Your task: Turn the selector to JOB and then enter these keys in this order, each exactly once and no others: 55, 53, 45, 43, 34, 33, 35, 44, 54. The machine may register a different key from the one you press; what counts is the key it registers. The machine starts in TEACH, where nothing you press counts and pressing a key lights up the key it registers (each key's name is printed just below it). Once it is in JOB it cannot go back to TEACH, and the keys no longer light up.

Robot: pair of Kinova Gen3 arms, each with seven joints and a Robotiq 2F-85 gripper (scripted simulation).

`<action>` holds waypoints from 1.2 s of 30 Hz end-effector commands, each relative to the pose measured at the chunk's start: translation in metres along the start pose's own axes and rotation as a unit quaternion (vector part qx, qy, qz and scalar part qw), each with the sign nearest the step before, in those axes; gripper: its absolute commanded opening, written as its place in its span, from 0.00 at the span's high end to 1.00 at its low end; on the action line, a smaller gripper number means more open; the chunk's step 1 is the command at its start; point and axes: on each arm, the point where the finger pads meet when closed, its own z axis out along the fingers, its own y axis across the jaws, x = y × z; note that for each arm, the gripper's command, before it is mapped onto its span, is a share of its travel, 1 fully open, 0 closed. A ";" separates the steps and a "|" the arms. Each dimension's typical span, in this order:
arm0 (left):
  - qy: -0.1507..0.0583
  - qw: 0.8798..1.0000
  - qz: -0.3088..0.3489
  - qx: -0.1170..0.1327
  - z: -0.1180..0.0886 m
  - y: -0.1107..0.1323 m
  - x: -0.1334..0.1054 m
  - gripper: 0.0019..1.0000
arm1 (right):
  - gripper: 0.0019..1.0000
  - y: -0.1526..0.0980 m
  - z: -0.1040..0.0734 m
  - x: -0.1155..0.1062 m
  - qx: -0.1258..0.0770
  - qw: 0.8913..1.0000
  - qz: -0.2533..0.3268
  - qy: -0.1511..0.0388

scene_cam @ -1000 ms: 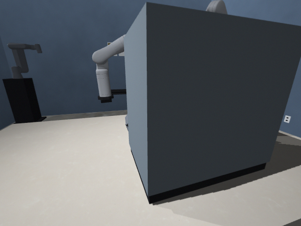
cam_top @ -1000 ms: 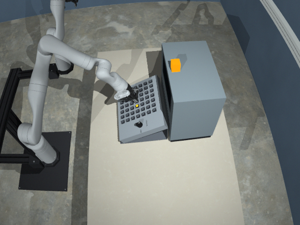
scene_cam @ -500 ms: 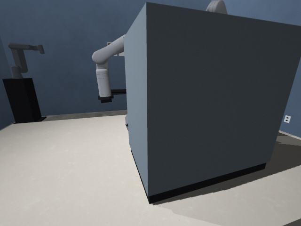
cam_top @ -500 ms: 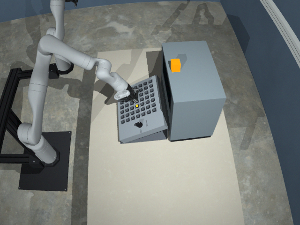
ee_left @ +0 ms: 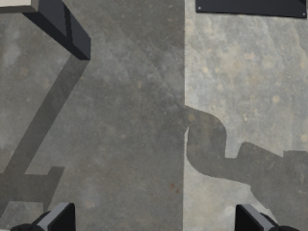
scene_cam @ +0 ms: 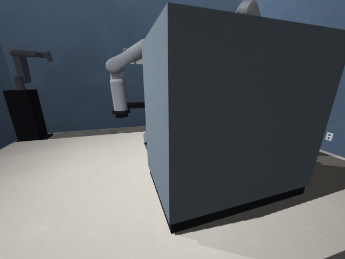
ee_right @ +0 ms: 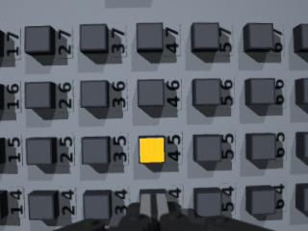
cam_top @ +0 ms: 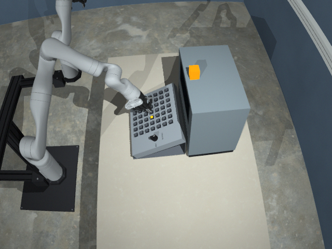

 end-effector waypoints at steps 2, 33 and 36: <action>-0.001 1.000 0.000 0.000 -0.001 0.000 0.000 0.00 | 0.90 -0.001 -0.007 0.000 0.001 1.000 0.000 -0.001; -0.001 1.000 0.000 0.000 -0.001 0.000 0.000 0.00 | 0.90 -0.001 -0.024 0.015 0.001 0.997 0.074 -0.001; -0.001 1.000 0.000 0.000 -0.001 0.000 0.000 0.00 | 0.90 -0.002 -0.026 0.030 0.001 0.989 0.151 -0.001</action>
